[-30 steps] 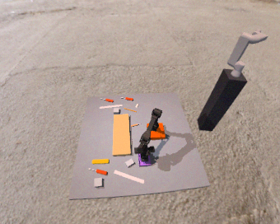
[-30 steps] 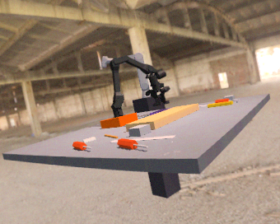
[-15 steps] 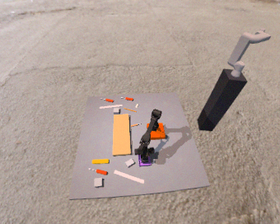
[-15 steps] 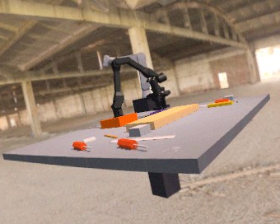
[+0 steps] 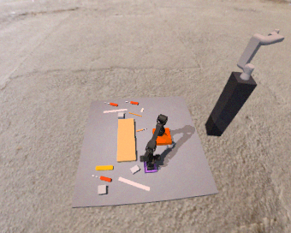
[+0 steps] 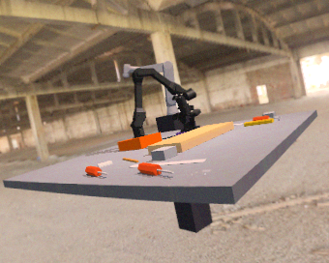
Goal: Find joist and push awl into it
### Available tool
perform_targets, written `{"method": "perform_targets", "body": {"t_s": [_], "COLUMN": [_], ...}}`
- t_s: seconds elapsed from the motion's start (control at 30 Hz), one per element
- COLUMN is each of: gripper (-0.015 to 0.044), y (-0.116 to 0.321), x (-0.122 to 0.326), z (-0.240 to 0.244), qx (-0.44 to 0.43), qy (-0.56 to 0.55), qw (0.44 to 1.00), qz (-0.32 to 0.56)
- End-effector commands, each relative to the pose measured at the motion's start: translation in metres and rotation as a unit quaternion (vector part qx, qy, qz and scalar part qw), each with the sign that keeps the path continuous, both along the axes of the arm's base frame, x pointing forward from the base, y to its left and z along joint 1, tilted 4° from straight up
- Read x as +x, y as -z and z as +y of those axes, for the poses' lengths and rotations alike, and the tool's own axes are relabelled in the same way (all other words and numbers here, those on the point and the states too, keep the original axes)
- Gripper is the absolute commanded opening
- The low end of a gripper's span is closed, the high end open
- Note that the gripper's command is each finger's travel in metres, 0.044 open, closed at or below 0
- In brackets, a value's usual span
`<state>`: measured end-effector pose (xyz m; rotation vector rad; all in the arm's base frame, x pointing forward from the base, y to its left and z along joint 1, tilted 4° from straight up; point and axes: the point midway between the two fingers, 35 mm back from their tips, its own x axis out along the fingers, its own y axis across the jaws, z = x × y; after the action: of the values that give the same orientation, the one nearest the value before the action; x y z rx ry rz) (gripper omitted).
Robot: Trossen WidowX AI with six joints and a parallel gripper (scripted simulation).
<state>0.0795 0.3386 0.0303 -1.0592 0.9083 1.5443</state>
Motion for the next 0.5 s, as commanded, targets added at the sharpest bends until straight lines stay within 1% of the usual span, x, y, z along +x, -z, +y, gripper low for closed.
{"method": "perform_targets", "body": {"t_s": [0.0,0.17,0.47], "gripper": [0.0000,0.0000,0.0236], "y": [0.0049,0.0118,0.0105], "x": [-0.0003,-0.0008,-0.0011], "z": [-0.0001,-0.0002,-0.0013], "qx": [0.001,0.001,-0.003], "qy": [0.003,0.003,0.000], "qw": [1.000,1.000,1.000], "qz": [0.000,0.000,0.001]}}
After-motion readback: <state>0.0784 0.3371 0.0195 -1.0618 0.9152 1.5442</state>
